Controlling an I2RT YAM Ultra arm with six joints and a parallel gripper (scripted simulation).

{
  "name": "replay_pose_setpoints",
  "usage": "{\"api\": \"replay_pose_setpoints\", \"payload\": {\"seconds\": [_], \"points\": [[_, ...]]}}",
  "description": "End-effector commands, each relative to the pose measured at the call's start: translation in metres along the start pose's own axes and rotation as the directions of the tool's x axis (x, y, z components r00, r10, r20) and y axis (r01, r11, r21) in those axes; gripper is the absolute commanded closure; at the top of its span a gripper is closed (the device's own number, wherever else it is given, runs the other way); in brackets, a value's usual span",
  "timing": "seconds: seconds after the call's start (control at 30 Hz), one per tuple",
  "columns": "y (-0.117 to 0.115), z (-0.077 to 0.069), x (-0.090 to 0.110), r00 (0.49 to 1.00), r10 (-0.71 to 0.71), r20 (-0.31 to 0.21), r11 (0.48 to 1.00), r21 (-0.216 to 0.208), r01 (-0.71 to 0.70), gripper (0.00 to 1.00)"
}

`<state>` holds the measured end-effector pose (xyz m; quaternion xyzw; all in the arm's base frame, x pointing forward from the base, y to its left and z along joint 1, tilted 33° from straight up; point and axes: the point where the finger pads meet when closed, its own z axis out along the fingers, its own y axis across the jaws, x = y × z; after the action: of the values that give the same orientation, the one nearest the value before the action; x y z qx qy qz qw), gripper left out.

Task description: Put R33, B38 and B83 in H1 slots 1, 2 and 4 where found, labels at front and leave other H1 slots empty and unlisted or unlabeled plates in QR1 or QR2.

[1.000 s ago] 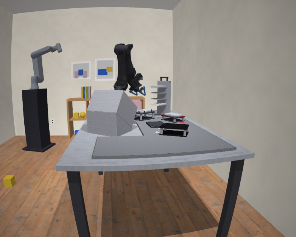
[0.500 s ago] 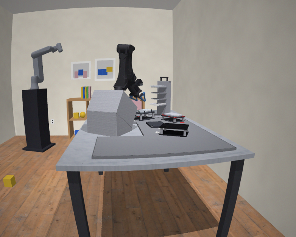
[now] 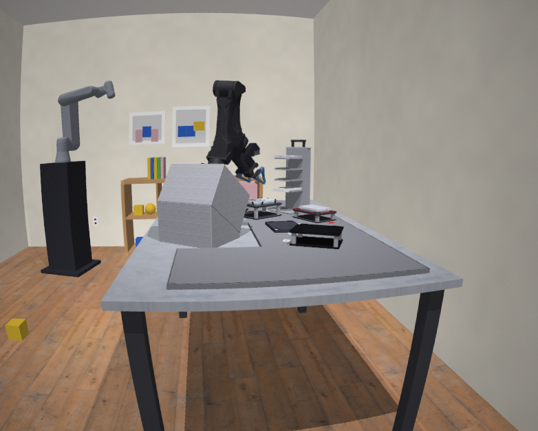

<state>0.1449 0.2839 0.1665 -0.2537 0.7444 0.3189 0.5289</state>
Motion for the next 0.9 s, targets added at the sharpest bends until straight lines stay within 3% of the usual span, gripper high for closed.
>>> {"api": "replay_pose_setpoints", "payload": {"seconds": [0.0,0.6,0.63,0.87], "points": [[0.001,0.0,-0.005,1.0,0.006,0.014,1.0,-0.003,-0.006,0.0],[0.001,0.0,-0.005,1.0,0.006,0.014,1.0,-0.003,-0.006,0.0],[-0.005,0.004,0.009,1.0,-0.007,-0.008,1.0,0.01,0.007,0.0],[-0.004,0.016,0.019,1.0,-0.005,-0.006,1.0,0.009,0.005,0.0]]}}
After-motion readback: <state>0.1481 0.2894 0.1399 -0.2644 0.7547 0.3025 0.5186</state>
